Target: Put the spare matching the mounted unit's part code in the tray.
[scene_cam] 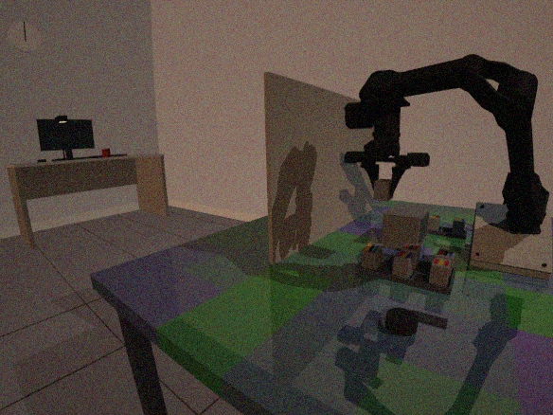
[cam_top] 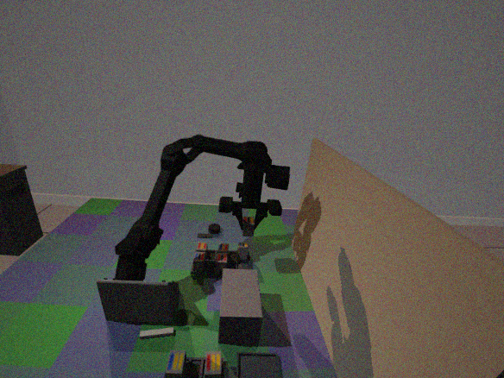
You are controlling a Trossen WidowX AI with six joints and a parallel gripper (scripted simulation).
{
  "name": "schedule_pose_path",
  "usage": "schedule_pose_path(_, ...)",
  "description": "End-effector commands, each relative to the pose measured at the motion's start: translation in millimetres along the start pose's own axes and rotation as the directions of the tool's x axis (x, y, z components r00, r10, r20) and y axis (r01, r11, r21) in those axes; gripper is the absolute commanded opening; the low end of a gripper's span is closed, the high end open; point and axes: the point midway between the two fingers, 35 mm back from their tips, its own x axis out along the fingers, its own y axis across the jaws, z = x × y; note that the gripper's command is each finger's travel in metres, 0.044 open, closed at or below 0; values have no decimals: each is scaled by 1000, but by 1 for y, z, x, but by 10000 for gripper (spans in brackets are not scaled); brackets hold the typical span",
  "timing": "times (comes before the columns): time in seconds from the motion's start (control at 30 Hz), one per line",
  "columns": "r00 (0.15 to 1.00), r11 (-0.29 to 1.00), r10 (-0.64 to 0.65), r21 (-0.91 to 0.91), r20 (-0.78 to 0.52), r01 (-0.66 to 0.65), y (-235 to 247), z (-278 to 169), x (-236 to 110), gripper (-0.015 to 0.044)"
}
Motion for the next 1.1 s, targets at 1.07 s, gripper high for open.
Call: schedule_pose_path(1.07,999,1000,-2,24,-53,3,-56,-221,-18,0)
